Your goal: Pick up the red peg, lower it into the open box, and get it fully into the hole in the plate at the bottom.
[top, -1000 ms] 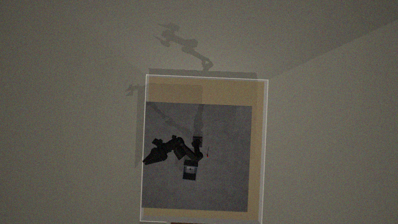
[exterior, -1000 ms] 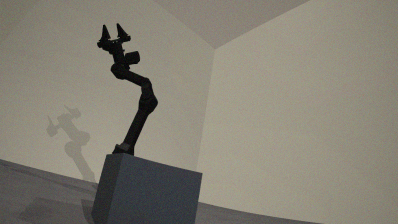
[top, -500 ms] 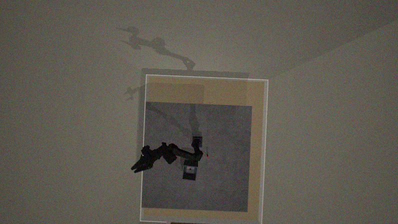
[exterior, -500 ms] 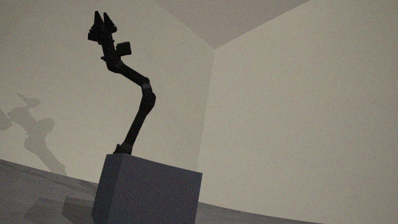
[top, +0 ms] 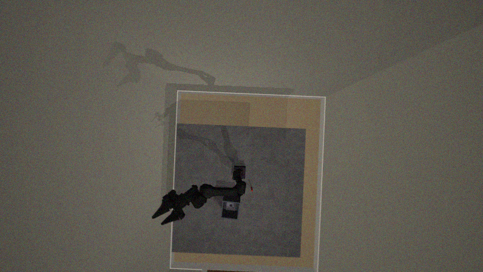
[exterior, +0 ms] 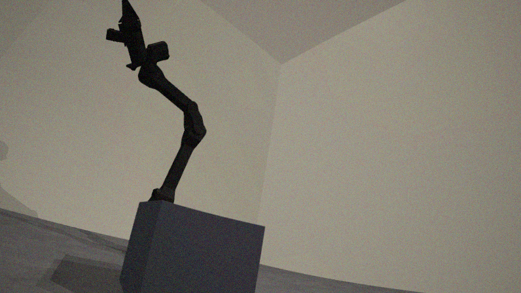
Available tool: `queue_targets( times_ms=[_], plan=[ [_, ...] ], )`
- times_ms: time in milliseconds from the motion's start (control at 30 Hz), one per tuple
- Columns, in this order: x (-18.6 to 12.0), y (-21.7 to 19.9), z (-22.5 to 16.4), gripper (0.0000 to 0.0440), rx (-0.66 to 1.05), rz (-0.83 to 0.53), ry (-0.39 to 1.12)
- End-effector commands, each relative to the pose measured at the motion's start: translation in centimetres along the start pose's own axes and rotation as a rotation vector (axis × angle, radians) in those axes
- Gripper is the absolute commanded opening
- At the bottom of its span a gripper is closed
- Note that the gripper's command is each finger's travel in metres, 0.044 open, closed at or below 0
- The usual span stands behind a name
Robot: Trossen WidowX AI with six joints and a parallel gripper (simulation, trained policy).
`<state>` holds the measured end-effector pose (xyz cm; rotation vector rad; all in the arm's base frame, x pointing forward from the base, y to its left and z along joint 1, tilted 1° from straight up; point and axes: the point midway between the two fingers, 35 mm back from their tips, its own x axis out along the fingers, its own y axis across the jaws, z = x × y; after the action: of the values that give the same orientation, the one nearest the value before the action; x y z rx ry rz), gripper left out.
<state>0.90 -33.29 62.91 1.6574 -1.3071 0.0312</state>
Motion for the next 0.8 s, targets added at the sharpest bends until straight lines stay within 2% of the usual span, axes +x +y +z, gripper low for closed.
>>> queue_targets(
  times_ms=[0,400,767],
  plan=[
    [0.7,-1.6,-0.3,0.0440,0.061,-0.024,-0.004],
    [2.5,-8.3,-2.4,0.0440,0.277,-0.154,-0.020],
    [2.7,-14.4,-5.3,0.0440,0.445,-0.296,-0.038]
  ],
)
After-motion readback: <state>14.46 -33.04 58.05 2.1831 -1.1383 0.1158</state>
